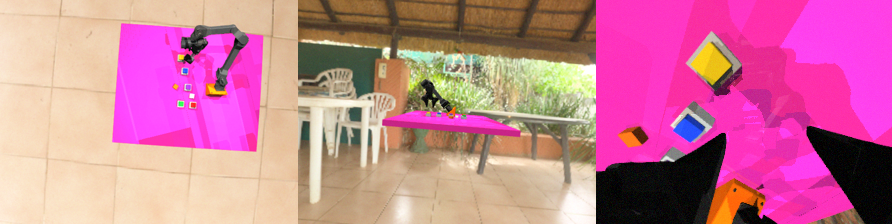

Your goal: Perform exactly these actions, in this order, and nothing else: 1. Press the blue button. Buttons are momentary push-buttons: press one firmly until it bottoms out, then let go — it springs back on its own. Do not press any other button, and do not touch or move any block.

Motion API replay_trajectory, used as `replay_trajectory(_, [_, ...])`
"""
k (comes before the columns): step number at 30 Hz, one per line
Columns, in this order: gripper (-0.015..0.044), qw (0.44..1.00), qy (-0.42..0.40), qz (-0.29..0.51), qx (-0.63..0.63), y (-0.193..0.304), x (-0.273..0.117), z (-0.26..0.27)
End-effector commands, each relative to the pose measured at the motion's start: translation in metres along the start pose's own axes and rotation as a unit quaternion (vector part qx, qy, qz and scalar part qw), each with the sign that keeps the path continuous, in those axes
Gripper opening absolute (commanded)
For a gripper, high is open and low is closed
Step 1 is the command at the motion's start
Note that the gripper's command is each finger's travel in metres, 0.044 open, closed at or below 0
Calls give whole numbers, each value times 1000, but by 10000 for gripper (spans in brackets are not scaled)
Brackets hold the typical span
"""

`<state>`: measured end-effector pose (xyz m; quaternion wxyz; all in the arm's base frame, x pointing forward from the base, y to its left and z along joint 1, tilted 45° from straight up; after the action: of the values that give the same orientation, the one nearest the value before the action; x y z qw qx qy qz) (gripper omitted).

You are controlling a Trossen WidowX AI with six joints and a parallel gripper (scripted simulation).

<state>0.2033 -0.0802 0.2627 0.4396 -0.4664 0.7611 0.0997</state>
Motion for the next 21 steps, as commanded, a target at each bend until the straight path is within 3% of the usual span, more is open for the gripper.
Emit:
replay_trajectory(1, [400,990,5,-32,-140,6,-17,48])
replay_trajectory(7, [400,948,23,-77,-308,31,-40,108])
replay_trajectory(15, [400,946,23,-78,-313,32,-41,110])
replay_trajectory(21, [242,946,23,-79,-312,23,12,111])
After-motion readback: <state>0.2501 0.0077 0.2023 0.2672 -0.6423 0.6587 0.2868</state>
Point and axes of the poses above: the point midway between the two fingers, 35 mm back from their tips, its own x axis out along the fingers, its own z axis across the jaws, y = z × x, the point moved 8 cm from there along -x, back along the fingers, and after that the axes turned 7 degrees about -x, right-handed, at the moved point
